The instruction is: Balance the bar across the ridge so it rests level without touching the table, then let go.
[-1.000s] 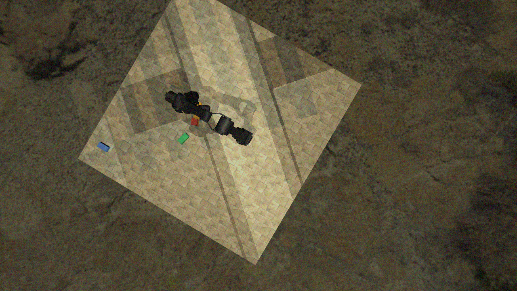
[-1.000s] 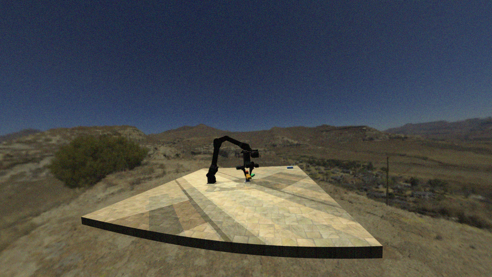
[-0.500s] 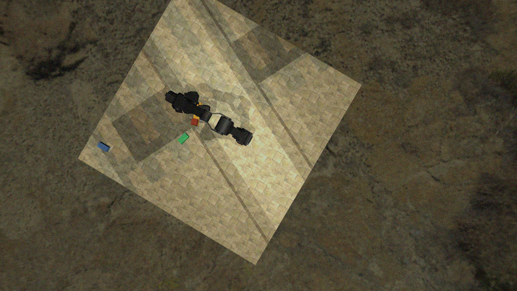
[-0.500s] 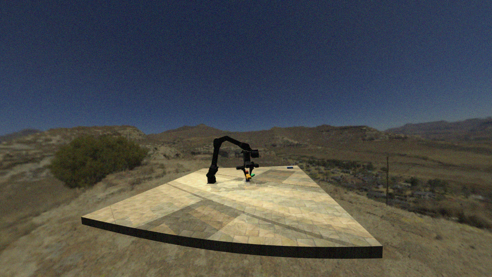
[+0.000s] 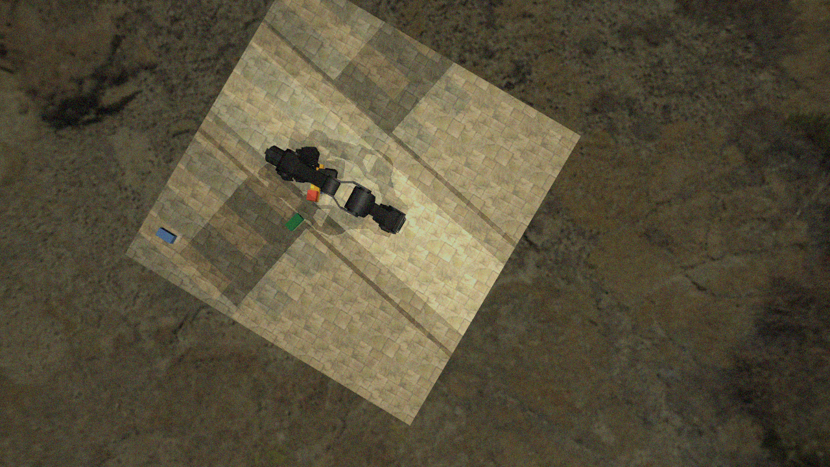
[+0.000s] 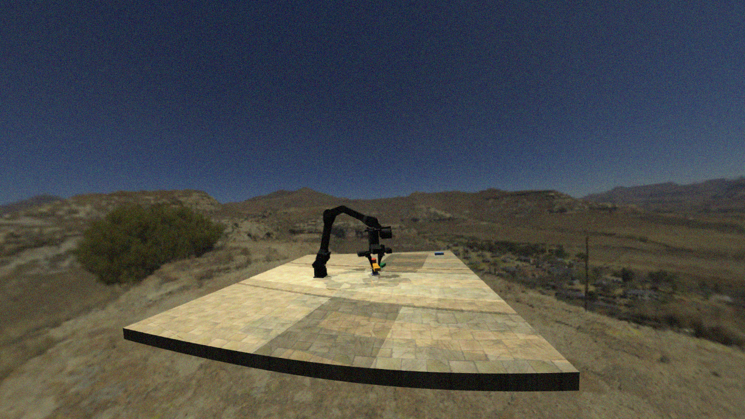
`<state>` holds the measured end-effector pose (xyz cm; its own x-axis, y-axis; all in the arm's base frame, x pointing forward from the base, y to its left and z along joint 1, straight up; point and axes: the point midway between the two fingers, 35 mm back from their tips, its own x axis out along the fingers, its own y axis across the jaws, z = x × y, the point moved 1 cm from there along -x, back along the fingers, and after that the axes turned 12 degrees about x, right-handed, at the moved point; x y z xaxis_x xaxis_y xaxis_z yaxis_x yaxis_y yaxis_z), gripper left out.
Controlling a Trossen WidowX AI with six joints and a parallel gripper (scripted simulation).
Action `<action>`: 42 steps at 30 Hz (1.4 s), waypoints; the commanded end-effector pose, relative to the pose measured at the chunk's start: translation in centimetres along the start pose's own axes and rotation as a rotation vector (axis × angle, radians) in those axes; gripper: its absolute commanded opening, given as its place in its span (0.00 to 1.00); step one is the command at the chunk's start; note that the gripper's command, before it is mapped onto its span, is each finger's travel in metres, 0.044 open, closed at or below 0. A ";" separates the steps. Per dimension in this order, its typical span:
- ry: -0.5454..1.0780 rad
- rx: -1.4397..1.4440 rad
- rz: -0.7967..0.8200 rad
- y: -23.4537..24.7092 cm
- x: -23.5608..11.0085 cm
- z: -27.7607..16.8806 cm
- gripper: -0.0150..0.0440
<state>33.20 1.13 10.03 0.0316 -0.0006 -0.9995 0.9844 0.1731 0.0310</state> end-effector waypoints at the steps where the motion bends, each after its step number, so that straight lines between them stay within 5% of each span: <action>1: 0.000 0.000 0.000 0.0 0.0 0.0 0.54; 42: 0.000 0.000 0.000 0.0 0.0 0.0 0.57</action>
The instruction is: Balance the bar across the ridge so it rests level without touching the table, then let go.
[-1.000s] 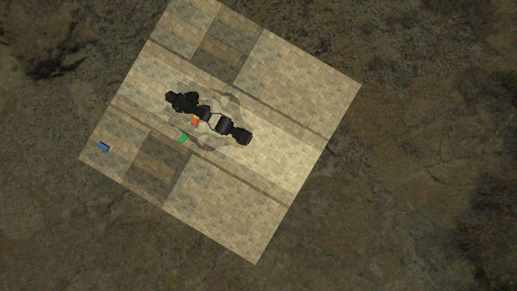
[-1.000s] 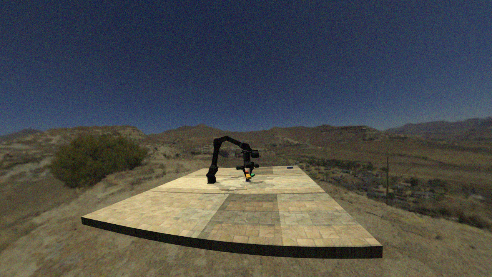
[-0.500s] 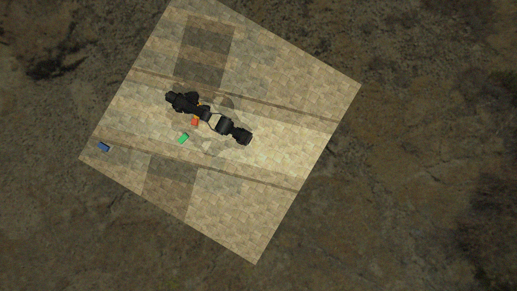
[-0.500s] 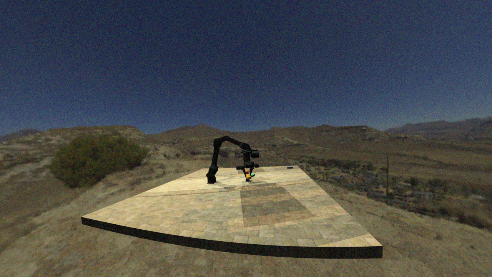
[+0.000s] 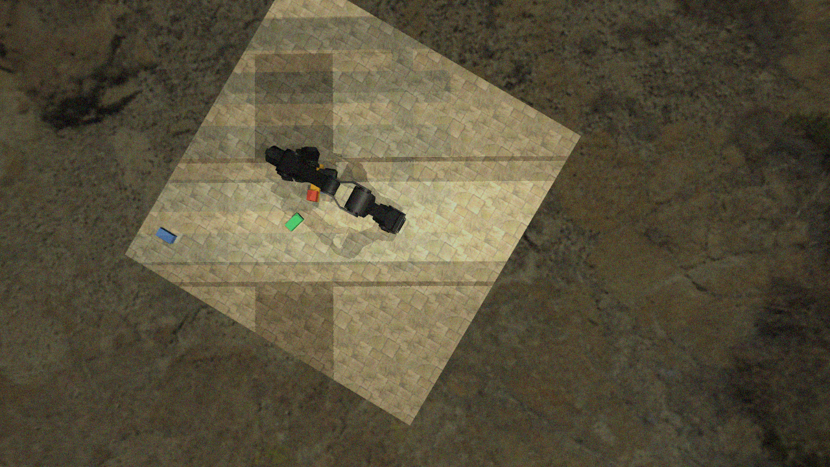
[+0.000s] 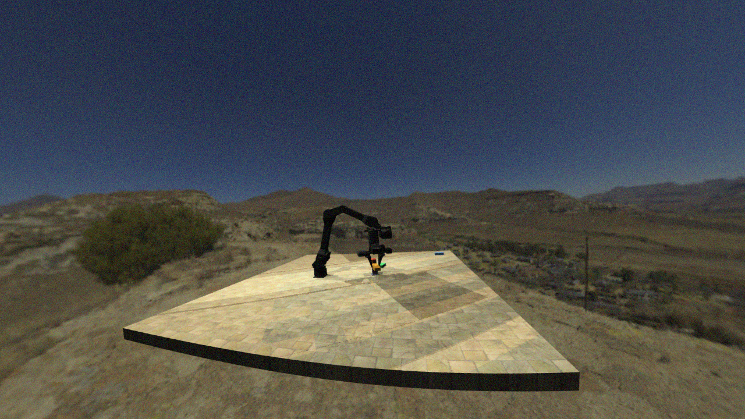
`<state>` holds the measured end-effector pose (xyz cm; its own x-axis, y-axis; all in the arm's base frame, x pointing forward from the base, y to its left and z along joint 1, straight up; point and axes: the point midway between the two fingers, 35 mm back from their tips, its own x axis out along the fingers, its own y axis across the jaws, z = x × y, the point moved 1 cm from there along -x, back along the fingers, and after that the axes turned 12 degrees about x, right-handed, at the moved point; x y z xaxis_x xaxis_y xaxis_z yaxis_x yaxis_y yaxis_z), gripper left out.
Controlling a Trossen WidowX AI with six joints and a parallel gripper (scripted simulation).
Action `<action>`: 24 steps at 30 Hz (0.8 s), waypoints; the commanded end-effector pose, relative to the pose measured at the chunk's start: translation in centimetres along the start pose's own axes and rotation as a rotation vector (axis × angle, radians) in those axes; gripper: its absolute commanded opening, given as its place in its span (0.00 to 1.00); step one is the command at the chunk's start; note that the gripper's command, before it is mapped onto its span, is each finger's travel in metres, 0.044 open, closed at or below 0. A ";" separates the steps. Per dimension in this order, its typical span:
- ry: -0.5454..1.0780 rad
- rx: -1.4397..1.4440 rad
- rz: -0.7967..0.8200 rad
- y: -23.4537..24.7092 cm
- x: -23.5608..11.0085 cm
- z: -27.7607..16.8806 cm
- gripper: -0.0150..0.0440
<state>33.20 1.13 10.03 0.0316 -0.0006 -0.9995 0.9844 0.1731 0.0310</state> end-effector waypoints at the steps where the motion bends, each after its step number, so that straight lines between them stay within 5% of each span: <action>1: 0.000 0.000 0.000 0.0 0.0 0.0 0.57; 4: 0.000 0.000 0.000 0.0 0.0 0.0 0.57; 14: 0.000 0.000 0.000 0.0 0.0 0.0 1.00; 18: 0.000 0.000 0.000 0.1 -0.8 0.0 1.00; 24: 0.000 0.000 0.000 0.3 -8.2 0.1 1.00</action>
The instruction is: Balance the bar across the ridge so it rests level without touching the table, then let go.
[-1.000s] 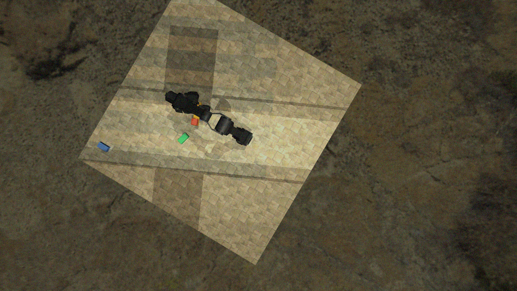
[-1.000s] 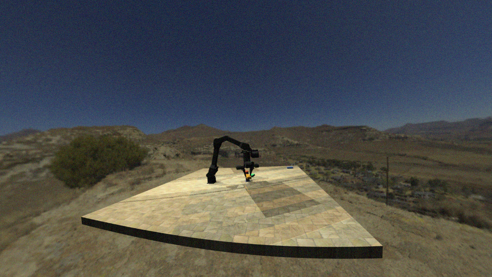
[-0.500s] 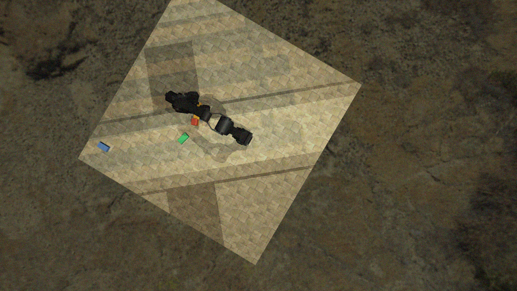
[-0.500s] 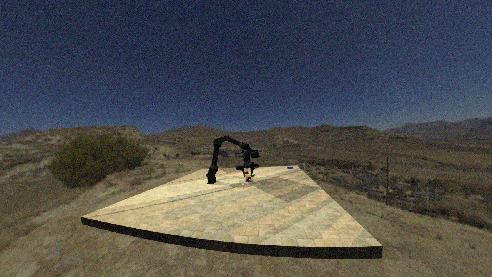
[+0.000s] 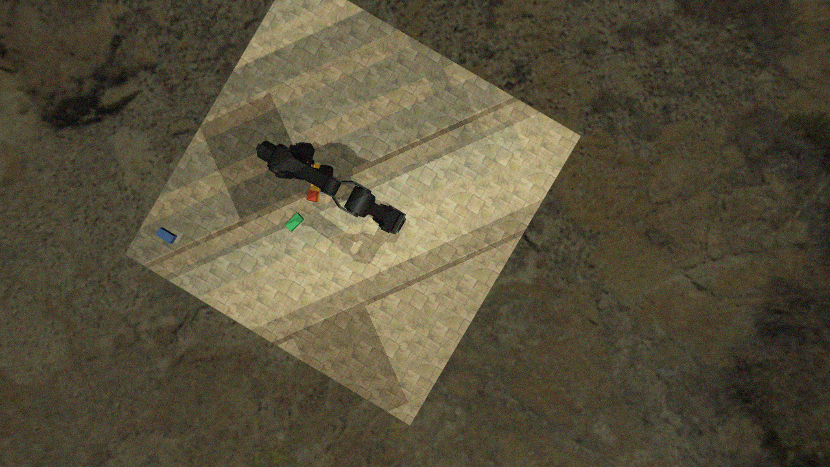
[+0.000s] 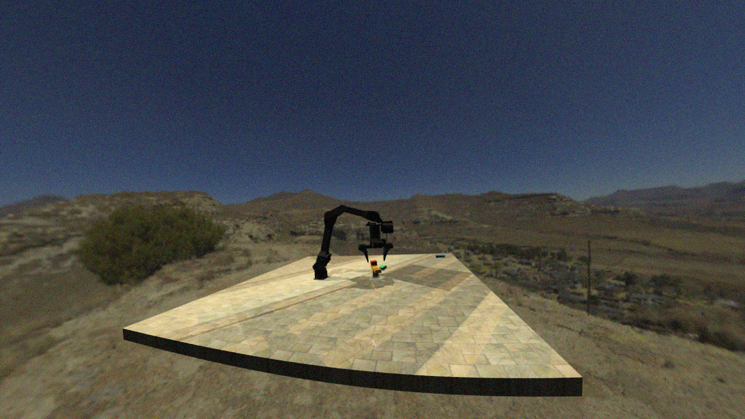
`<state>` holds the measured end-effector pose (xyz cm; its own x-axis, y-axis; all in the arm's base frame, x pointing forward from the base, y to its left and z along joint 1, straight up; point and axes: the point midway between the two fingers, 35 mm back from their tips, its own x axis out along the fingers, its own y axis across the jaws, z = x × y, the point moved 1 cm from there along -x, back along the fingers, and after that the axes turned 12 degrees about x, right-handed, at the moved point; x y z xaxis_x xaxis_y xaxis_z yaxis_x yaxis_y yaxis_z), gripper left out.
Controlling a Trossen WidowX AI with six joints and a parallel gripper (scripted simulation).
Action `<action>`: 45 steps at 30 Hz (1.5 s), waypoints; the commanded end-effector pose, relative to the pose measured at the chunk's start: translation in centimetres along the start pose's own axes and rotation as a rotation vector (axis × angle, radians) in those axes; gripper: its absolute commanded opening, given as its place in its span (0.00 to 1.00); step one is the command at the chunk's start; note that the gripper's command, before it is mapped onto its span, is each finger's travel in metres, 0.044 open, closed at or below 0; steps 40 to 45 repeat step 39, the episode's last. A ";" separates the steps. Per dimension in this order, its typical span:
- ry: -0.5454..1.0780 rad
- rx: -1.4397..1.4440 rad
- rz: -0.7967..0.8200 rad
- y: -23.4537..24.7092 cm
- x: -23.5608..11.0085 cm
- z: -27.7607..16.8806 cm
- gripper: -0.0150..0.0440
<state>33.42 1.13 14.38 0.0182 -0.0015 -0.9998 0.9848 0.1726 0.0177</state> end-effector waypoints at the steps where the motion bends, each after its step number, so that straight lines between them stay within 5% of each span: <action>1: -0.001 0.000 0.014 -0.3 -4.8 0.0 1.00; 45: -0.001 0.000 0.013 -0.4 -5.6 -0.1 1.00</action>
